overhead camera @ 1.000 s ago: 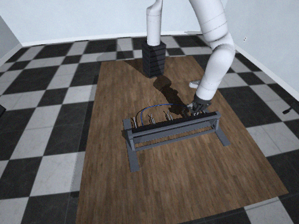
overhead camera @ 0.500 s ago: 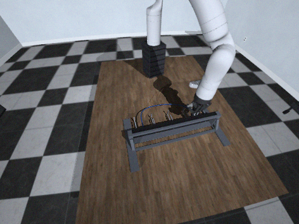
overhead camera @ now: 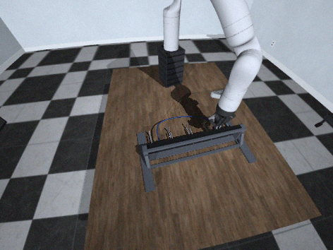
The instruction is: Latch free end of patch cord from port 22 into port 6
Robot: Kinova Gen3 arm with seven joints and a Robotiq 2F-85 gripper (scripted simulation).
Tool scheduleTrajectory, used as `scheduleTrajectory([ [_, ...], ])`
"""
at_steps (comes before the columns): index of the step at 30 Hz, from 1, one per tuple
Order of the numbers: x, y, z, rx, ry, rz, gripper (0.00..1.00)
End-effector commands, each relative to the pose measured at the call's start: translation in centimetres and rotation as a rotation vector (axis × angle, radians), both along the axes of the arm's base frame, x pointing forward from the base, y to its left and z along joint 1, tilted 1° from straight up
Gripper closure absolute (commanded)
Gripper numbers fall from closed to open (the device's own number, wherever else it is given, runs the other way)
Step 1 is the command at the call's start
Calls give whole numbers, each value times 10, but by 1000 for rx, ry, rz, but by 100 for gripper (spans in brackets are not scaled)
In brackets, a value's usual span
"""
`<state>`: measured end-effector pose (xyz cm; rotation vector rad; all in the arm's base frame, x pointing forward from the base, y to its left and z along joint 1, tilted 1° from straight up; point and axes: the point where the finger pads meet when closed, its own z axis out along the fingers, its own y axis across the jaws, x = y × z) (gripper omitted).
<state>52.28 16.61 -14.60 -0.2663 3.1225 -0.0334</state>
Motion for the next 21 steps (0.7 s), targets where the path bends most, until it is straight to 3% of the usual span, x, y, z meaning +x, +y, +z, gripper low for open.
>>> scheduleTrajectory([
  [1, 5, 1, 2, 4, -9, -2, 100],
  [21, 9, 2, 3, 6, -10, -3, 100],
])
